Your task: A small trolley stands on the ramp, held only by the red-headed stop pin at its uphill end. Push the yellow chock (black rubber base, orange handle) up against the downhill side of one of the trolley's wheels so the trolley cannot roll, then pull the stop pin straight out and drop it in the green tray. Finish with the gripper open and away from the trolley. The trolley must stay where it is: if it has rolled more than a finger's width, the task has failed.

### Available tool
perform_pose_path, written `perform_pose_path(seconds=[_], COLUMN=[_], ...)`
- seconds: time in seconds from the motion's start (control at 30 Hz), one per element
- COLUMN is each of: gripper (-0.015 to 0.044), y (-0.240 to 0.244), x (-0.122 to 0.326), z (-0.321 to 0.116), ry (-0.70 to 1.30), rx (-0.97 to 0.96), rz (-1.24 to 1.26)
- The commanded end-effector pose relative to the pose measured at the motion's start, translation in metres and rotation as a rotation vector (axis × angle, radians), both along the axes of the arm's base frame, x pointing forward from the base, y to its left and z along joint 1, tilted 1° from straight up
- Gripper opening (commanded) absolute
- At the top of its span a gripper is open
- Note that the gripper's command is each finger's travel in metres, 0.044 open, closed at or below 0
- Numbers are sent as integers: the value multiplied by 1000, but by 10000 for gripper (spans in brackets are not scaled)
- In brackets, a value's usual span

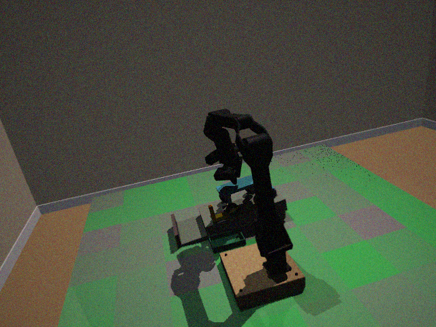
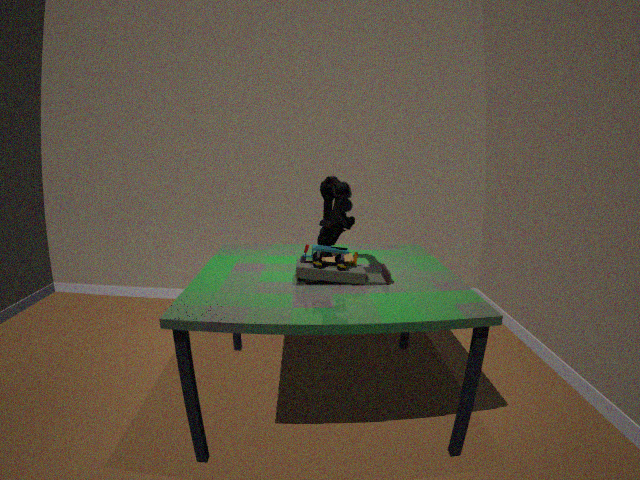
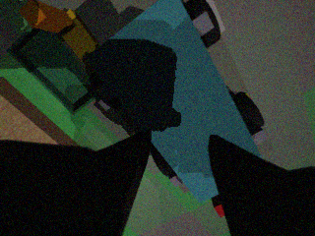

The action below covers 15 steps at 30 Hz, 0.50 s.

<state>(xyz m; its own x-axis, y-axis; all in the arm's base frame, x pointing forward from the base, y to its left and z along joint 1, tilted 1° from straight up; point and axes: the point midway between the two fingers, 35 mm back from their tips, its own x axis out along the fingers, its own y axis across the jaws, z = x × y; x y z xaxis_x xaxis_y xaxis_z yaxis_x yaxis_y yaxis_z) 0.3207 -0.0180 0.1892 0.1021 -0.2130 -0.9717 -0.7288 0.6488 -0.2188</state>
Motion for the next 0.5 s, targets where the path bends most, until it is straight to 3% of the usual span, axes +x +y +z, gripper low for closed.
perform_pose_path(seconds=[0.0, 0.47], gripper=[190, 190], y=[-25, -95], x=[-1, -18], z=[5, 18], ry=[50, 234], rx=[-42, -124], rz=[148, 580])
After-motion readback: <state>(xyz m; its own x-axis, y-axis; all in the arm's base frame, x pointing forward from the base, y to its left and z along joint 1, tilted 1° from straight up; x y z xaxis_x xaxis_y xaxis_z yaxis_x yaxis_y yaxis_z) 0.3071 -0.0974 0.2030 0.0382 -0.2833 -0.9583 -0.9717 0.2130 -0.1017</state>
